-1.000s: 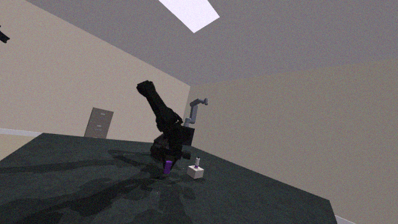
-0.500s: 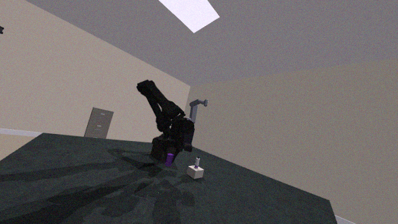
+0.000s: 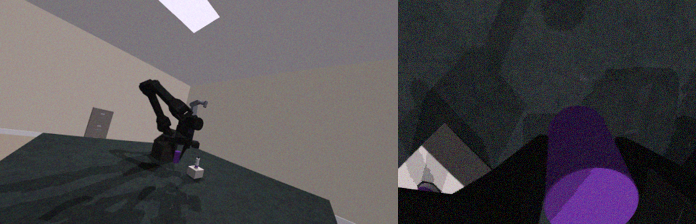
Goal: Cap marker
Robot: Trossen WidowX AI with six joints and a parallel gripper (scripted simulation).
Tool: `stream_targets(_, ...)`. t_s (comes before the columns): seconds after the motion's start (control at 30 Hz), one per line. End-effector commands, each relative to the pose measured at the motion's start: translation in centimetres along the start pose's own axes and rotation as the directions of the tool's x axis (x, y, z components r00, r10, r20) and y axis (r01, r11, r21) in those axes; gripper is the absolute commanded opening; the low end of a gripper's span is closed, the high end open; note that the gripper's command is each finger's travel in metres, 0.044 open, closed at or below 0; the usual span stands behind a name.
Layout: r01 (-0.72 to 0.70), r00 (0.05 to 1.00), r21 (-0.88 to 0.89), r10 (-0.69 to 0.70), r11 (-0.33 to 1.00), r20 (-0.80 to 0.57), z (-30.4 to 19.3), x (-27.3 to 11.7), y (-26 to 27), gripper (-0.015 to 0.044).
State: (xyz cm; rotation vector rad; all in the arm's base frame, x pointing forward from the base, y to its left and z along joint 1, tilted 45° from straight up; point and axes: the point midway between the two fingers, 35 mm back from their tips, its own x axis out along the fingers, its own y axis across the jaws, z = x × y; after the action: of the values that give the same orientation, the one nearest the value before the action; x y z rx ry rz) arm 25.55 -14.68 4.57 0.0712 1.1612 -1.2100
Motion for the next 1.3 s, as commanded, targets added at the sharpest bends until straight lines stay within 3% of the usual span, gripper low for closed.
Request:
stream_targets(0.0,-0.007,1.0,-0.002,0.007,1.0,-0.012,-0.6,-0.4,1.6,0.0)
stream_targets(1.27,0.011,1.0,0.002,-0.011,1.0,-0.003,-7.8,-4.8,11.5,0.0)
